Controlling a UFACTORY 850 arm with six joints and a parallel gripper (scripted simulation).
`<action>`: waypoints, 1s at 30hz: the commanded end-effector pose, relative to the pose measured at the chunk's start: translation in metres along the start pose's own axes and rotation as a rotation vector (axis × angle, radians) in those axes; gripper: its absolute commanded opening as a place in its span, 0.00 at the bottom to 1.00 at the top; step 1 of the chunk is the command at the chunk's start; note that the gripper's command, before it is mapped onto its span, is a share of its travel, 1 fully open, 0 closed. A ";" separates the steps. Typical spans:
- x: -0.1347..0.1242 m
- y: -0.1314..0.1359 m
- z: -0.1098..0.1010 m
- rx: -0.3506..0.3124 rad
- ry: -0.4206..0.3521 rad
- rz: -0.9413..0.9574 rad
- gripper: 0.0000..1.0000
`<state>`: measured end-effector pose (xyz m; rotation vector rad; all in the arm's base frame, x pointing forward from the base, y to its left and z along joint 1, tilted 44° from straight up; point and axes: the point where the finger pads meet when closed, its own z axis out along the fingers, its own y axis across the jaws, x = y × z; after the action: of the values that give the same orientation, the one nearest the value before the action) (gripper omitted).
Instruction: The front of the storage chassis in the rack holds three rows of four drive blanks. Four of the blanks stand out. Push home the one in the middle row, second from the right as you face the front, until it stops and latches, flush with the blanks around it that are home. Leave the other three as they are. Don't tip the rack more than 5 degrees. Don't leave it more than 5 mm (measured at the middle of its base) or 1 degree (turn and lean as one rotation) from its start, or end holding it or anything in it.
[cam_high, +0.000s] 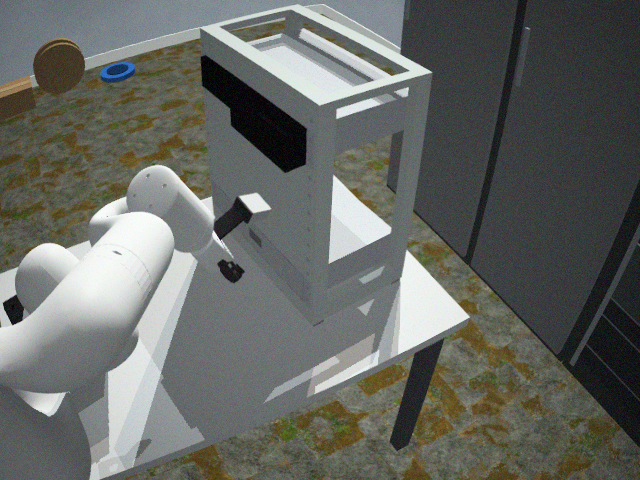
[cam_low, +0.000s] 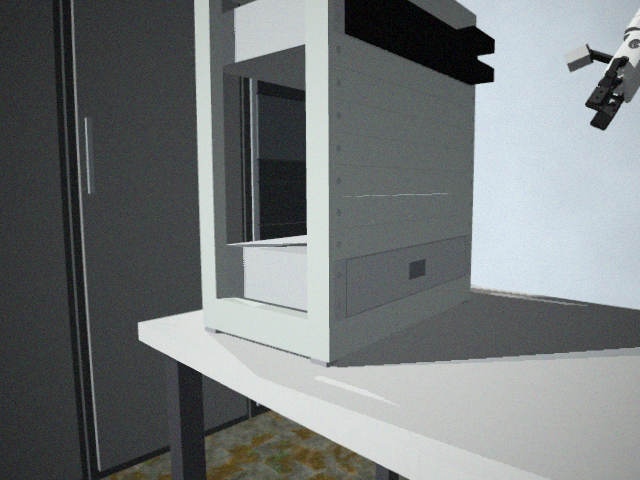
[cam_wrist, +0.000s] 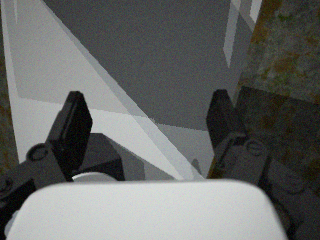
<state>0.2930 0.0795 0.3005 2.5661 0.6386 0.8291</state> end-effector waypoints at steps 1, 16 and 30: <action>-0.004 -0.026 0.002 0.075 -0.021 0.017 1.00; -0.026 -0.147 -0.007 0.418 -0.127 0.155 1.00; -0.033 -0.254 -0.034 0.705 -0.216 0.405 1.00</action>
<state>0.1752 0.2654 0.1990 3.3928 0.4217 0.4898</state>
